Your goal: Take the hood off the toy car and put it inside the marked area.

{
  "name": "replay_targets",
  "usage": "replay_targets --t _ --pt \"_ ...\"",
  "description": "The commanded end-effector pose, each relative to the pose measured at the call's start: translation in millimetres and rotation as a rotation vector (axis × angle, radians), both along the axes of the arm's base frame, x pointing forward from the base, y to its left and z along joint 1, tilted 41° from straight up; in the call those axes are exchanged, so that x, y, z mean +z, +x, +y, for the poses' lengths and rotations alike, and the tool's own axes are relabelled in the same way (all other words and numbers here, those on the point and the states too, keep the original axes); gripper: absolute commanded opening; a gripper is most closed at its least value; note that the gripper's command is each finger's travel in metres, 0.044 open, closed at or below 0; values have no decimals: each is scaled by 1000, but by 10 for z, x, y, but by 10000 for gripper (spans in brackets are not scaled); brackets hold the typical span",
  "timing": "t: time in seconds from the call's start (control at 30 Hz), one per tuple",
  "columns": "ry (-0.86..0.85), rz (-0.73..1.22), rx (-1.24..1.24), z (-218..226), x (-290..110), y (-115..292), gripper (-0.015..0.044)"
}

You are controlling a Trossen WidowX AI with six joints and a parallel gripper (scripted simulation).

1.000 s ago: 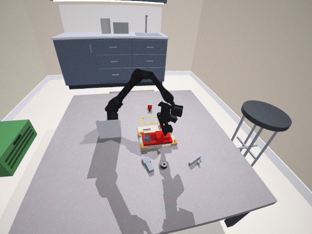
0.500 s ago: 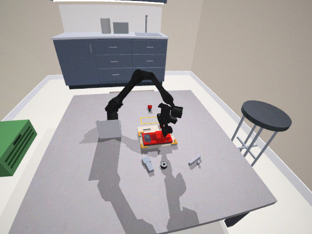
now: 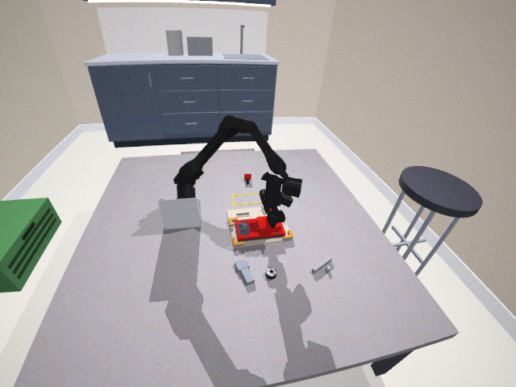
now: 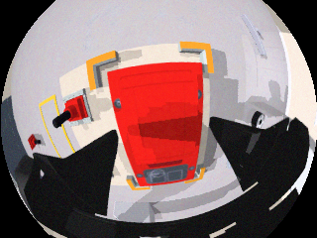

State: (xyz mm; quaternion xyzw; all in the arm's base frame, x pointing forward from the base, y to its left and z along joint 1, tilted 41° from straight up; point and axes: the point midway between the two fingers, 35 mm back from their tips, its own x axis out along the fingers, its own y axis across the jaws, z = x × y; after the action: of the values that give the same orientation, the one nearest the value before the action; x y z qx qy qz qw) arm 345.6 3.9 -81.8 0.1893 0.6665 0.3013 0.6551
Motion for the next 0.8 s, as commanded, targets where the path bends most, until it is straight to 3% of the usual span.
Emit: replay_targets --t 0.0,0.77 --pt "4 7 -1 33 -26 -19 440" --pt "4 7 -1 96 -99 -25 440"
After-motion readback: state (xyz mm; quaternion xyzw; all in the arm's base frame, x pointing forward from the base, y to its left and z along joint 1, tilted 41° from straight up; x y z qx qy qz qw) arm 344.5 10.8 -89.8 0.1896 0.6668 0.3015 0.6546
